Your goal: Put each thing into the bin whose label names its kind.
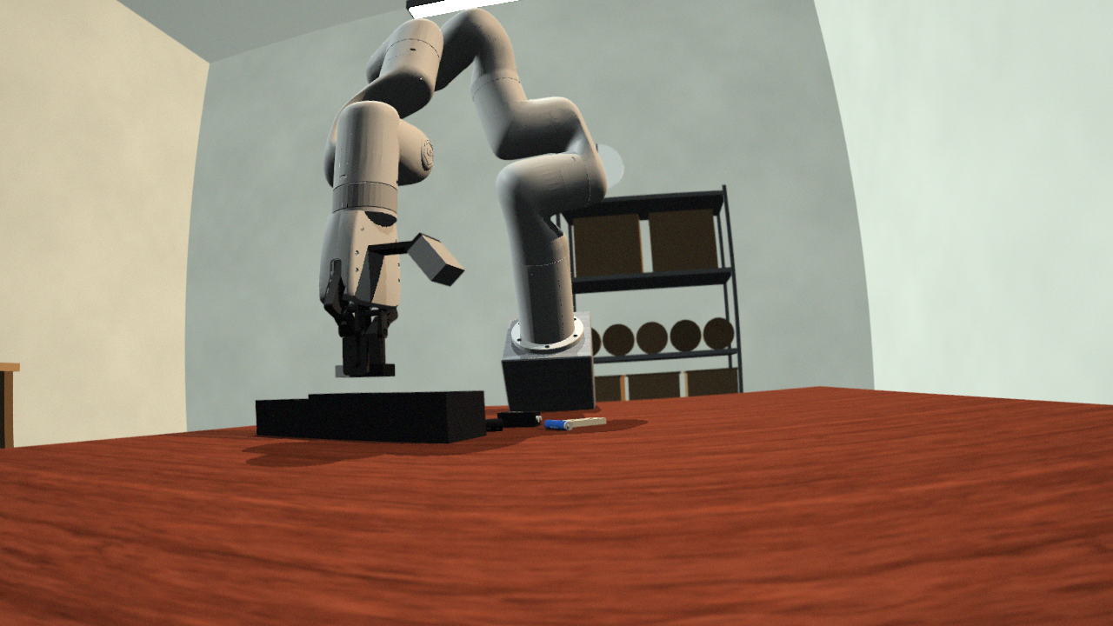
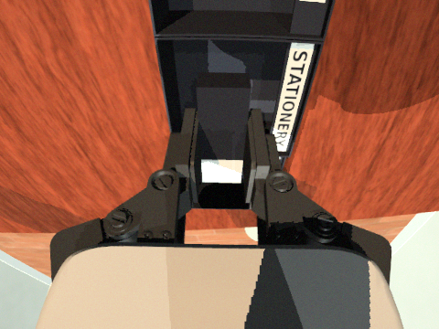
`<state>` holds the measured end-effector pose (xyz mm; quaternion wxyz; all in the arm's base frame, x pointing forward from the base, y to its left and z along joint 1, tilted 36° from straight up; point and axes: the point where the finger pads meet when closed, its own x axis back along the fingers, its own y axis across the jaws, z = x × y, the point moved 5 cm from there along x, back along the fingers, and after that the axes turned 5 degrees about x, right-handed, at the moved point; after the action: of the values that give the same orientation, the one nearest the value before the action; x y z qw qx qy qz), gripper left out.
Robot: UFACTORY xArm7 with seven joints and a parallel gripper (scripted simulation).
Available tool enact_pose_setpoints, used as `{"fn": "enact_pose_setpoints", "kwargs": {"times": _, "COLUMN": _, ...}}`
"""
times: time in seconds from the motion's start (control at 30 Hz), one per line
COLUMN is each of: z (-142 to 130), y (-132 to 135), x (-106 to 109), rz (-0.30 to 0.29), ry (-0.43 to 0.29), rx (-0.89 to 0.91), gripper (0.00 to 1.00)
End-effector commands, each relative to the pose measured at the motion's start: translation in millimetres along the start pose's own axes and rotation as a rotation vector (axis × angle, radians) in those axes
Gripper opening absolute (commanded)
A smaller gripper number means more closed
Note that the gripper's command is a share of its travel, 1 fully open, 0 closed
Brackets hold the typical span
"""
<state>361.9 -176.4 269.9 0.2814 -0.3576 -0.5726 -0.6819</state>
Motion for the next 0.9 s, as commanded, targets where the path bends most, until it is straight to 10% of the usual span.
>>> {"fn": "enact_pose_setpoints", "kwargs": {"times": 0.0, "z": 0, "y": 1, "x": -3, "rz": -0.002, "ry": -0.001, "rx": 0.0, "gripper": 0.0}}
{"fn": "enact_pose_setpoints", "kwargs": {"times": 0.87, "z": 0, "y": 1, "x": -48, "rz": -0.002, "ry": 0.0, "rx": 0.0, "gripper": 0.0}}
